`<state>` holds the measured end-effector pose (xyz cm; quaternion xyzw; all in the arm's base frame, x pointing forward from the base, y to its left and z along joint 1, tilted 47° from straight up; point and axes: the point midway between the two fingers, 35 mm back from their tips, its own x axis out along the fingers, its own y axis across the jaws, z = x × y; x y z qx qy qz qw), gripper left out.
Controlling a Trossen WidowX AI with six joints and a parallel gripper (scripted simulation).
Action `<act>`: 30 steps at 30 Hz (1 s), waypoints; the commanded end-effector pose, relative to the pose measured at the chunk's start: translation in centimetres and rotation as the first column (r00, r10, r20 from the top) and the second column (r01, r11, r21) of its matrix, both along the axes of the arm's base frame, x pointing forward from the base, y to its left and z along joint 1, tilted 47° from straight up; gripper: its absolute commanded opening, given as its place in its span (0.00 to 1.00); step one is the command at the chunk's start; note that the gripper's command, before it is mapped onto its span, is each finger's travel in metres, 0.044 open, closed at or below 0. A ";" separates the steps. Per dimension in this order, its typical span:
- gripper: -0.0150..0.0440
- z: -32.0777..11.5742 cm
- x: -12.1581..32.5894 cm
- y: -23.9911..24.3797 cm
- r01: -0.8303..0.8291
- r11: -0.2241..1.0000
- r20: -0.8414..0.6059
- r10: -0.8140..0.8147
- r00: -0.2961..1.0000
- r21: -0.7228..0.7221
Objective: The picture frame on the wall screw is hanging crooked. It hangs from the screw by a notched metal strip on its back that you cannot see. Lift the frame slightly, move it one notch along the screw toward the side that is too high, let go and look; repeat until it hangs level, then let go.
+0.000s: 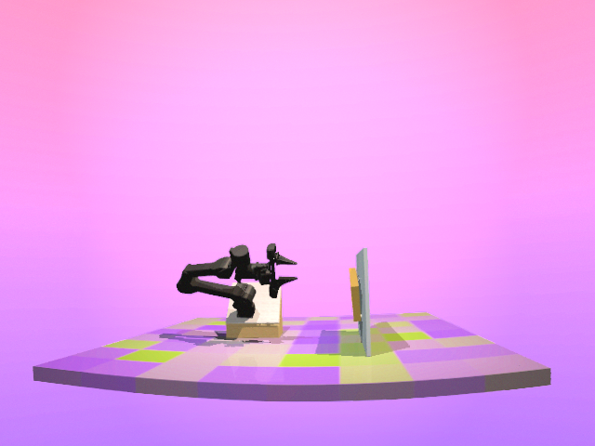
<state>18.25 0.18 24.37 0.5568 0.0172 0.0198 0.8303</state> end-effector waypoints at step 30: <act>0.69 -0.1 1.4 -0.3 0.003 1.000 0.008 -0.002 1.000 -0.011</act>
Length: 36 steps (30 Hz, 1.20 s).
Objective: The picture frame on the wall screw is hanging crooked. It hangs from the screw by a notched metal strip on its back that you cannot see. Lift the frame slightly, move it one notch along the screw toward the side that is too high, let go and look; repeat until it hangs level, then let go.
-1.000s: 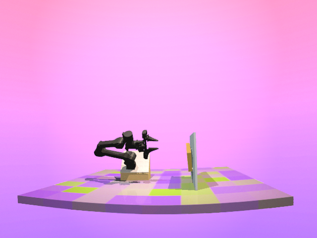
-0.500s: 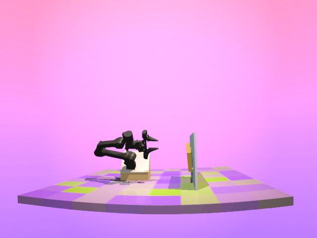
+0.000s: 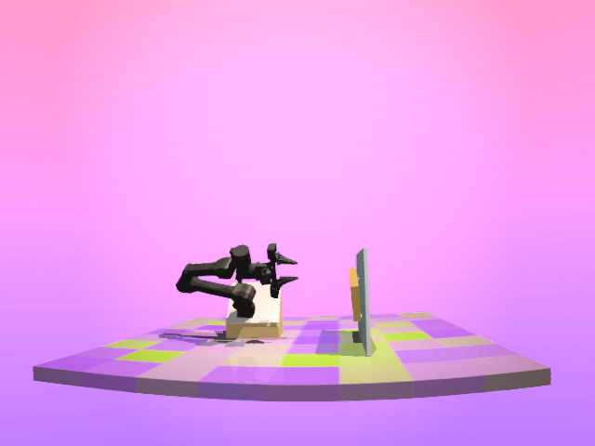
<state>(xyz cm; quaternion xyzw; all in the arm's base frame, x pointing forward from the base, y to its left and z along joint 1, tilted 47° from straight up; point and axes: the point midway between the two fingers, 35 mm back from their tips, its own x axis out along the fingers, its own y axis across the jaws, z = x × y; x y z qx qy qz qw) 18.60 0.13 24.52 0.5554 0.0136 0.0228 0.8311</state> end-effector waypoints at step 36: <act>0.69 -2.5 10.9 -1.2 0.024 0.997 0.055 -0.019 0.998 -0.076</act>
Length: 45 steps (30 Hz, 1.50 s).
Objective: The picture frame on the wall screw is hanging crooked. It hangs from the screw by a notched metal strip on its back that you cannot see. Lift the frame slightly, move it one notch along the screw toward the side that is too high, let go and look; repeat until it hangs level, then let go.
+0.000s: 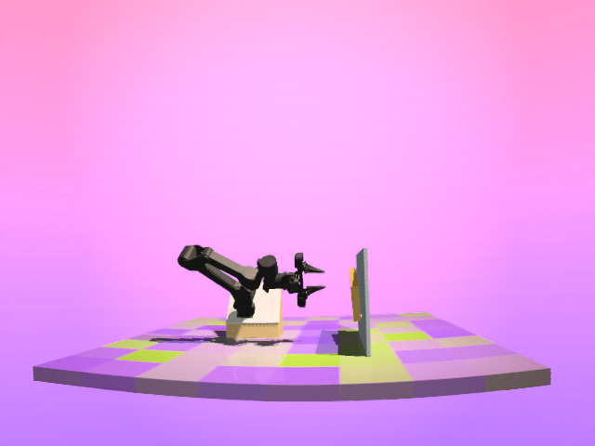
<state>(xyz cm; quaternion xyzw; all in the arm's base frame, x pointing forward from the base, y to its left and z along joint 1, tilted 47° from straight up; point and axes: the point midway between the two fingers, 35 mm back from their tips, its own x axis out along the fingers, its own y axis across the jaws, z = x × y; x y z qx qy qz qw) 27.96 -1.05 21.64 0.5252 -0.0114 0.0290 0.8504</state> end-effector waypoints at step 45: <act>0.69 0.2 9.3 0.3 0.004 1.000 0.008 -0.004 1.000 -0.005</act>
